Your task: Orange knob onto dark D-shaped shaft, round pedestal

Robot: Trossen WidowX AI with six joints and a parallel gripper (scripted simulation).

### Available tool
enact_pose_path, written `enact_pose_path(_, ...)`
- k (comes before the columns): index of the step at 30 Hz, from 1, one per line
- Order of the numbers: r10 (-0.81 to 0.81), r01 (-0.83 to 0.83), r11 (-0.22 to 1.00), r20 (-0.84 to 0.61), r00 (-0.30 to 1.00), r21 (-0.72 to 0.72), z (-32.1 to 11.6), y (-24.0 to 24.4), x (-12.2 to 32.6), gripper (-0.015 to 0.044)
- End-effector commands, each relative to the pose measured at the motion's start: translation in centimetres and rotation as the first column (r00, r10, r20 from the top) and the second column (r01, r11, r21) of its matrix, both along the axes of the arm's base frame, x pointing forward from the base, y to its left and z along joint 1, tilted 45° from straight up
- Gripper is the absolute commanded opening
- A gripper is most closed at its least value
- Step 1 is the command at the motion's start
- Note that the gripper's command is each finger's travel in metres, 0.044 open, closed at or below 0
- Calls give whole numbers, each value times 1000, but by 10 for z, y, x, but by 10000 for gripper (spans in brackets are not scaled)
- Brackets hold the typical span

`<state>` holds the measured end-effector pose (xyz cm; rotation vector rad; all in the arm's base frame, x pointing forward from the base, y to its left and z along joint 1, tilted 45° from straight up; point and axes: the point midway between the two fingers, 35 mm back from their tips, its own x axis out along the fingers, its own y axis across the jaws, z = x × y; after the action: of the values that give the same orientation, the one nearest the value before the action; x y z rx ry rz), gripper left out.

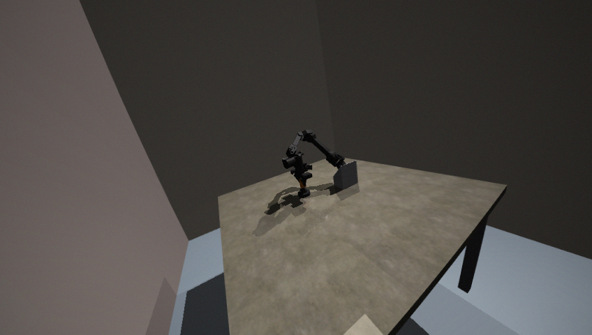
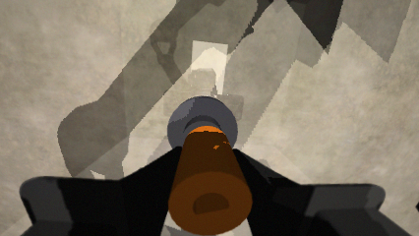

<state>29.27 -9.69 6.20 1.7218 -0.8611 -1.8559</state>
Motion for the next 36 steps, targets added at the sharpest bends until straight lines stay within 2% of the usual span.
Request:
enact_pose_path(1, 13, -13, 1000, 2, 1000, 5, 3, 3, 0, 0)
enact_pose_path(36, 13, -13, 1000, 3, 1000, 4, 4, -3, 7, 0)
